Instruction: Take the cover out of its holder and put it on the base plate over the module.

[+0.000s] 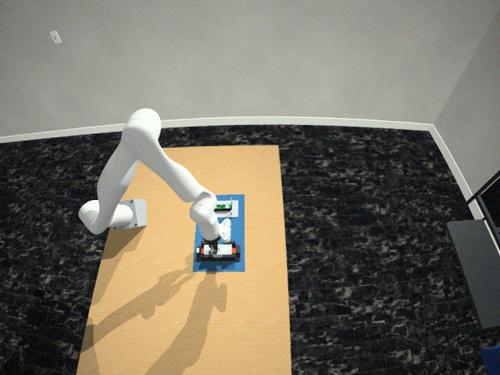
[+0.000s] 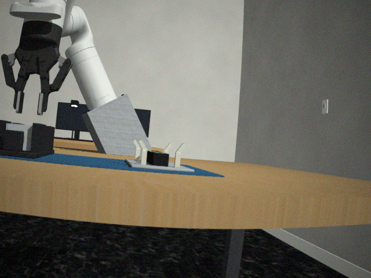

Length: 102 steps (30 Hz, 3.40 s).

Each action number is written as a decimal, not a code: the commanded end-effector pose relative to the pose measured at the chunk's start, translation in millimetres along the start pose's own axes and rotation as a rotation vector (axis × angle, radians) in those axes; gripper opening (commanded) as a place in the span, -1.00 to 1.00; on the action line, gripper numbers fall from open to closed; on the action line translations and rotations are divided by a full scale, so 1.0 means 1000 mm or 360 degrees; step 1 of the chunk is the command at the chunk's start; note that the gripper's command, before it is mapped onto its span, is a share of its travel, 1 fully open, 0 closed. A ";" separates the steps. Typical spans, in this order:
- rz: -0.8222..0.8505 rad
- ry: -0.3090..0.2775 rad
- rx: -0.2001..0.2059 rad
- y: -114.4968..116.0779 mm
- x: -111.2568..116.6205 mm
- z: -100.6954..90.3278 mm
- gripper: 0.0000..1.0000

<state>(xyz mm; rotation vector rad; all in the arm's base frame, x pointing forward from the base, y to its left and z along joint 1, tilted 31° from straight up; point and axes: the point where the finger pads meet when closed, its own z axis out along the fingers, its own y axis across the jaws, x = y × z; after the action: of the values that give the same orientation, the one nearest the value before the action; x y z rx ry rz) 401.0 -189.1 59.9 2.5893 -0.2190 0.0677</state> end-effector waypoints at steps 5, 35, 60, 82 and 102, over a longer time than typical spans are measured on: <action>0.0000 0.0002 0.0001 0.000 0.000 0.000 1.00; -0.0003 0.0021 0.0004 -0.002 0.005 0.044 1.00; -0.0003 0.0024 0.0005 -0.001 0.006 0.058 1.00; -0.0003 0.0024 0.0005 -0.001 0.006 0.056 1.00; -0.0003 0.0023 0.0005 -0.001 0.006 0.055 0.39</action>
<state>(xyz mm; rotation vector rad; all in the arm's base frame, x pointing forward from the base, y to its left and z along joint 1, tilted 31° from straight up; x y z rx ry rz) 407.1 -217.8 12.1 2.5907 -0.2121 0.0847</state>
